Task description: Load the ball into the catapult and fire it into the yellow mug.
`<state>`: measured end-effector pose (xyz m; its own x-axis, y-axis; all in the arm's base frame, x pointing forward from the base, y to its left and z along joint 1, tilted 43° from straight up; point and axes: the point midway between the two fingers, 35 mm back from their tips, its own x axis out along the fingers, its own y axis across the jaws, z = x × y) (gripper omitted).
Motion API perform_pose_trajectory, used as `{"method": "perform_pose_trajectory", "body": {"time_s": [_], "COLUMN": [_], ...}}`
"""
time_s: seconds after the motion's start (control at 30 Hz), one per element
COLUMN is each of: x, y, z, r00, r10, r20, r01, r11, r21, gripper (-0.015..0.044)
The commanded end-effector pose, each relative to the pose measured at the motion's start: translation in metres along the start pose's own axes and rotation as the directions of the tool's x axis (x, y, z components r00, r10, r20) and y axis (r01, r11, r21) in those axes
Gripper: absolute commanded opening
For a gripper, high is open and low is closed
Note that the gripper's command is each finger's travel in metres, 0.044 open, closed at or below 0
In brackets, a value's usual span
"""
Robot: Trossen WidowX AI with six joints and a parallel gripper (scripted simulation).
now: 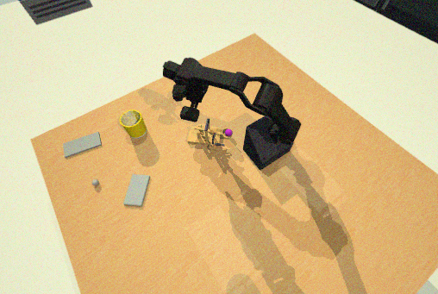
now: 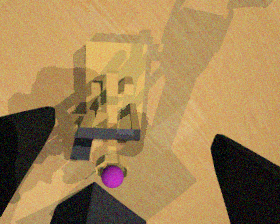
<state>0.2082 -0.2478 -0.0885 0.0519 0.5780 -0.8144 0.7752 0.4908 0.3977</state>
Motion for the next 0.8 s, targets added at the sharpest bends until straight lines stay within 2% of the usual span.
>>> {"method": "perform_pose_trajectory", "body": {"time_s": [0.0, 0.23, 0.53, 0.63, 0.77], "x": [-0.007, -0.033, -0.078, -0.091, -0.091], "y": [0.004, 0.012, 0.032, 0.038, 0.039], "z": [0.042, 0.109, 0.183, 0.198, 0.199], "r00": [0.990, 0.932, 0.796, 0.754, 0.751], "r10": [0.007, 0.029, 0.093, 0.115, 0.116], "r20": [0.139, 0.362, 0.599, 0.646, 0.649], "r01": [-0.011, -0.052, -0.152, -0.181, -0.183], "r11": [0.999, 0.997, 0.987, 0.983, 0.982], "r21": [0.031, 0.055, 0.048, 0.037, 0.036], "gripper": [0.0440, 0.0440, 0.0440, 0.0440, 0.0440]}}
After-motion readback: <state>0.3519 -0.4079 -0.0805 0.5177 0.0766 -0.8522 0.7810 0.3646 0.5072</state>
